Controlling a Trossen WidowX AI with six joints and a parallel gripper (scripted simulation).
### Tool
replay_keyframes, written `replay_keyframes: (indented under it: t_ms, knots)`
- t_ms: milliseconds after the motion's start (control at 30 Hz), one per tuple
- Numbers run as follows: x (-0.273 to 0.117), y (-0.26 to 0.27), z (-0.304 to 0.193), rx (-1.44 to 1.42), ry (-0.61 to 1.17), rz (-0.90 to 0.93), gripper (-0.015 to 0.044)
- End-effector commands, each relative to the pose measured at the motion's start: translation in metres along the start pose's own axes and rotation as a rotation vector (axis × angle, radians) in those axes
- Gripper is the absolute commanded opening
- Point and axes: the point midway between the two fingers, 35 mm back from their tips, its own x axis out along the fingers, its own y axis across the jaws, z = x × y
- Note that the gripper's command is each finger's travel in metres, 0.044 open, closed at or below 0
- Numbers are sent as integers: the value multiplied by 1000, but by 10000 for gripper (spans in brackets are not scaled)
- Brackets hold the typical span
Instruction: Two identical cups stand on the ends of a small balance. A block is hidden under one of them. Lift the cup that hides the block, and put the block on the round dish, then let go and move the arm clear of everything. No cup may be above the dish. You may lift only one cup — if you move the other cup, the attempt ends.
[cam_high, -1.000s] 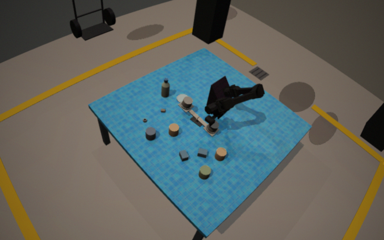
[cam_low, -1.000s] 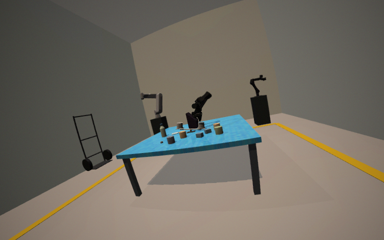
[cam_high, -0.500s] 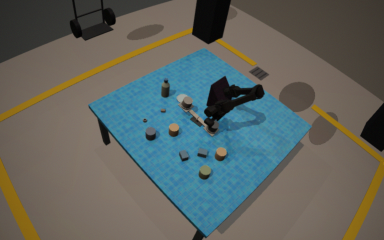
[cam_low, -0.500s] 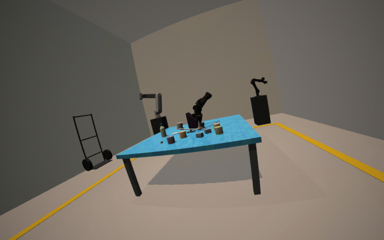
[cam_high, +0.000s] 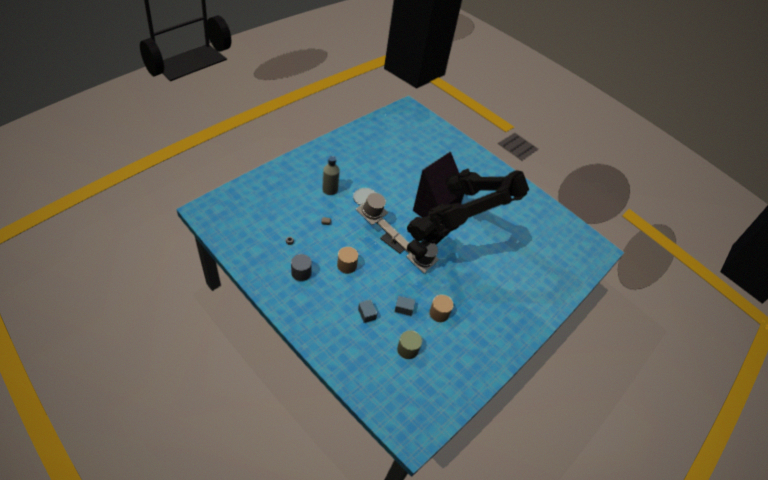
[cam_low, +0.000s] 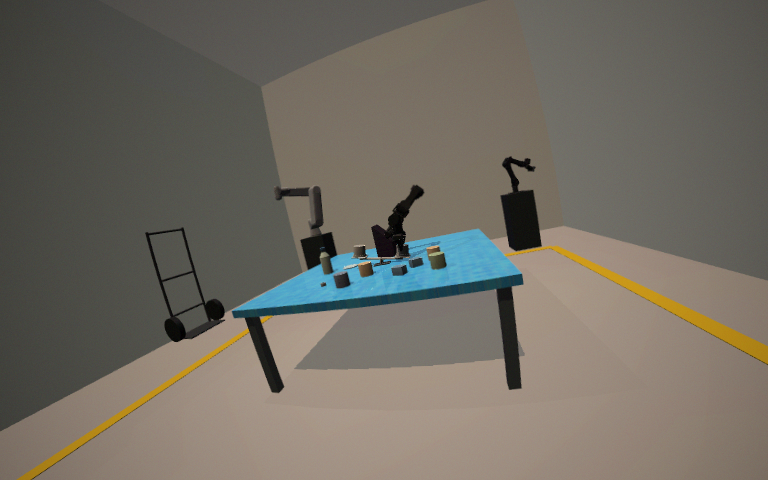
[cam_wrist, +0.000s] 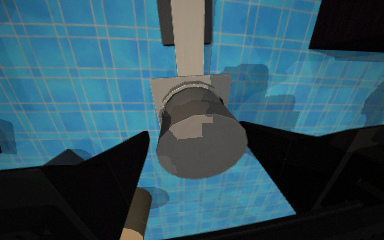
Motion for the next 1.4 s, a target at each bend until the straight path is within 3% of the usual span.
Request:
replay_keyframes:
  t_ms: [0,267,367,600,1000,1367]
  knots:
    - [7,-2,-1,4,5,-5,440]
    - [17,-3,-1,5,7,-5,440]
    - [17,-3,-1,5,7,-5,361]
    - [17,-3,-1,5,7,-5,315]
    - [8,0,0,5,2,-4,0]
    - [-6,2,2,5,-3,-3,0]
